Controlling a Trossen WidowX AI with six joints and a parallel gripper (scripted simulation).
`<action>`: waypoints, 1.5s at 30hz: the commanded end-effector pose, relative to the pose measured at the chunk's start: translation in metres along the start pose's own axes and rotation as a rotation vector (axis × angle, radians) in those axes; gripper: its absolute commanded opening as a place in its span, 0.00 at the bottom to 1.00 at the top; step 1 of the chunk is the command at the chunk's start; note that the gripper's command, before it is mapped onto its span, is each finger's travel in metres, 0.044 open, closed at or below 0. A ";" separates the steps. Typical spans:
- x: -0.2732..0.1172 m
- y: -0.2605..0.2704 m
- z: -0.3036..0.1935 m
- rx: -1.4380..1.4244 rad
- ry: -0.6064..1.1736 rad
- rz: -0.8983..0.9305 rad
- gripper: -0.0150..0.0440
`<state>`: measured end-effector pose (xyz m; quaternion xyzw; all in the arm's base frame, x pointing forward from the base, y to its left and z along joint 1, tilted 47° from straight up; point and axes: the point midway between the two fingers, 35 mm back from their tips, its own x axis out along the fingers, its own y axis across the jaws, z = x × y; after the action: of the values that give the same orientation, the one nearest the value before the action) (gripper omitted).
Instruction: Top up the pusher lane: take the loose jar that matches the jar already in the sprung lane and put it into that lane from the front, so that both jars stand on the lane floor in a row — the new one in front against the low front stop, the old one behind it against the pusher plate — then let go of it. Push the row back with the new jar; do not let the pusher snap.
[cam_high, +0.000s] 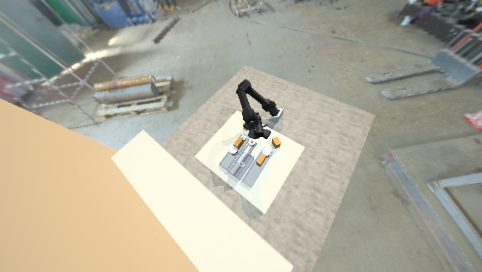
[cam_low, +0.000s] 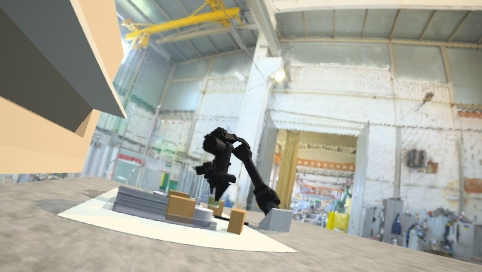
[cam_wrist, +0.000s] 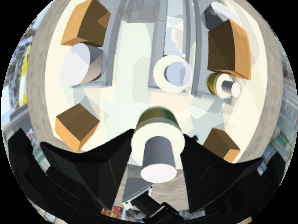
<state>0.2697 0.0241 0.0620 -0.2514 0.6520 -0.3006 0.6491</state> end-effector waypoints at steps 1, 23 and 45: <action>0.002 -0.011 0.008 0.000 -0.017 -0.008 0.25; 0.026 -0.011 0.011 0.000 -0.017 -0.009 0.25; 0.026 -0.011 0.021 0.001 -0.018 -0.008 0.25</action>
<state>0.2830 -0.0042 0.0507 -0.2577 0.6511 -0.3007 0.6475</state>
